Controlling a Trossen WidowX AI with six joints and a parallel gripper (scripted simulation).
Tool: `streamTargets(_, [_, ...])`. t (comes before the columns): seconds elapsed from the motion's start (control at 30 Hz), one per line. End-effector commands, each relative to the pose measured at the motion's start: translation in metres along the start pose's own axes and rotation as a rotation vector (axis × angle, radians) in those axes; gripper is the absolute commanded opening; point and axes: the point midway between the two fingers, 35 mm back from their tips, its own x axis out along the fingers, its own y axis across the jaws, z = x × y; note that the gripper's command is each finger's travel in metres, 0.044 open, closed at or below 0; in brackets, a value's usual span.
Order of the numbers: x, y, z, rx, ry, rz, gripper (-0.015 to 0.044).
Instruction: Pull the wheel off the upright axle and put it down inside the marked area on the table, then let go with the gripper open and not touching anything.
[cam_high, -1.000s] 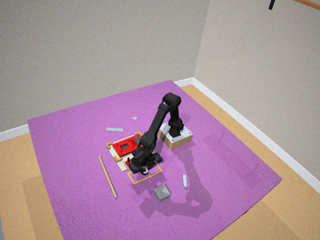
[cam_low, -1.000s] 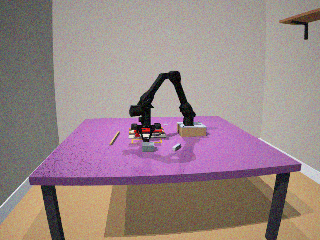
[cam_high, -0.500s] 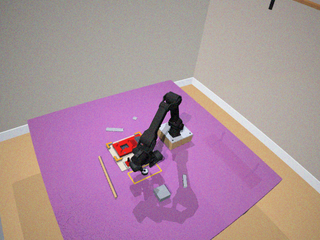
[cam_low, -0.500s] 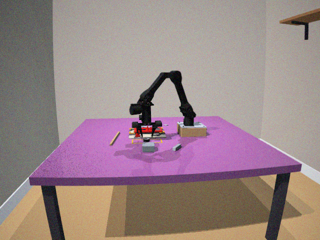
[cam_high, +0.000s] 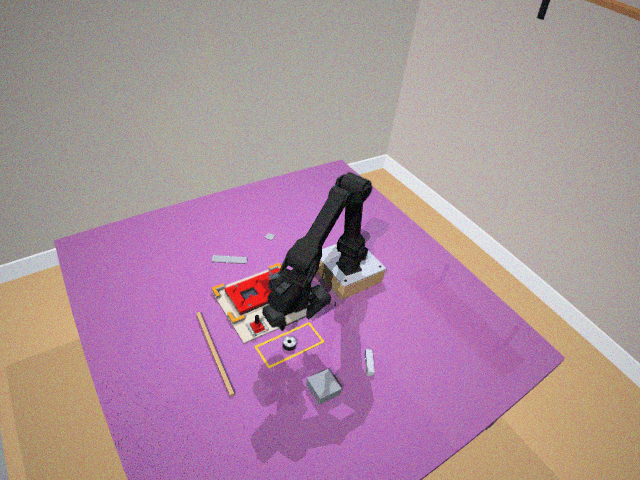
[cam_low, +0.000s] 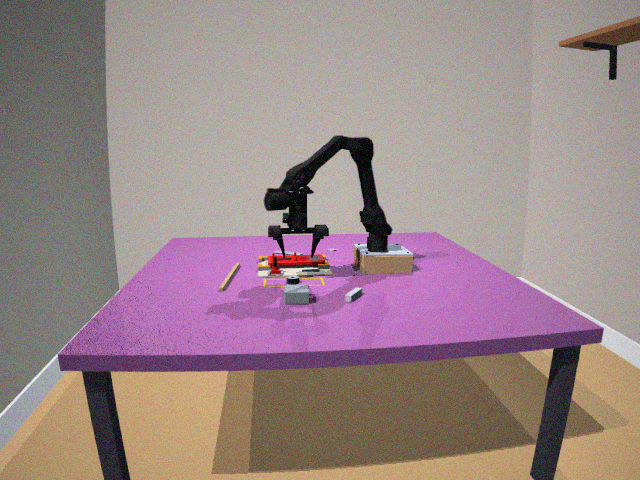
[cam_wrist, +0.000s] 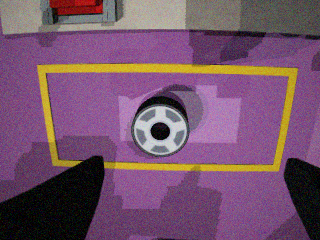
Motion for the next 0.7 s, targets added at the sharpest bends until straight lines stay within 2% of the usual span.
streamTargets(0.0, [-0.018, -0.028, 0.011, -0.005, 0.004, -0.004, 0.0440])
streamTargets(0.2, [-0.035, -0.062, 0.027, 0.003, -0.001, -0.012, 0.0440])
streamTargets(0.67, [-0.035, -0.063, 0.027, 0.003, -0.001, -0.013, 0.0440])
